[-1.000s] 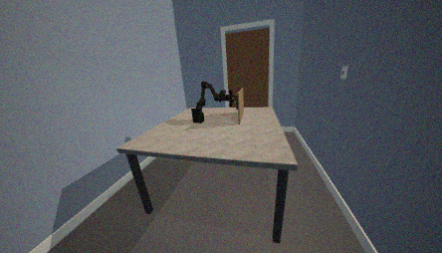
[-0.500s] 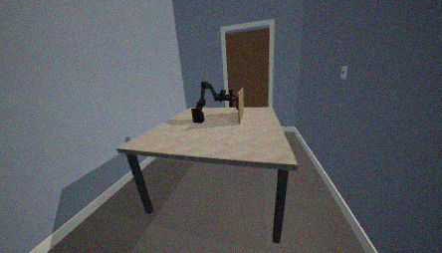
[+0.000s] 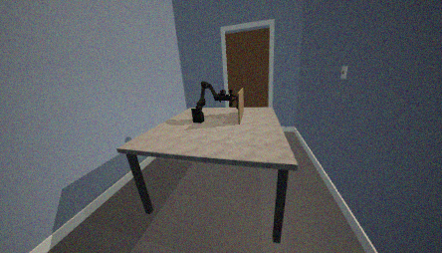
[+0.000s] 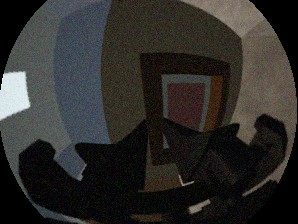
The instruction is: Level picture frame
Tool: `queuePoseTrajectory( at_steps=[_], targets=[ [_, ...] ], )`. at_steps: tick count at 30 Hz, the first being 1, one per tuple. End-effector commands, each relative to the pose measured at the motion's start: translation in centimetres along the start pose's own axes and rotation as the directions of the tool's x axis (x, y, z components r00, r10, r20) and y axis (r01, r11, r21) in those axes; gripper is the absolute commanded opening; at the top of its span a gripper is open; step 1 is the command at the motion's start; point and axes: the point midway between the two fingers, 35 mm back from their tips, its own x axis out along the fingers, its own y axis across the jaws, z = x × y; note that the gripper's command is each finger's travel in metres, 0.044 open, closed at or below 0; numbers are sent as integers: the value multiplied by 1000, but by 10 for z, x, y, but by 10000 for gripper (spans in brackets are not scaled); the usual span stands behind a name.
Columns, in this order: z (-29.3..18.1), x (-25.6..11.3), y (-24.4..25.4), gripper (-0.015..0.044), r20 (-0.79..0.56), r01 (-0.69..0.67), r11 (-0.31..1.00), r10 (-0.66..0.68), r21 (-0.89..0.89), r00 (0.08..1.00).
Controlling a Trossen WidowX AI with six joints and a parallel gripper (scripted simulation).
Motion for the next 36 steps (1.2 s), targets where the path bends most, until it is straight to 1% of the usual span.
queuePoseTrajectory(
  at_steps=[1, 36],
  targets=[
    [0, 0, 1, 0, 0, -5, 1000, 5, 5, 1000],
    [6, 0, 2, 0, 0, -5, 1000, 5, 4, 1000]
  ],
)
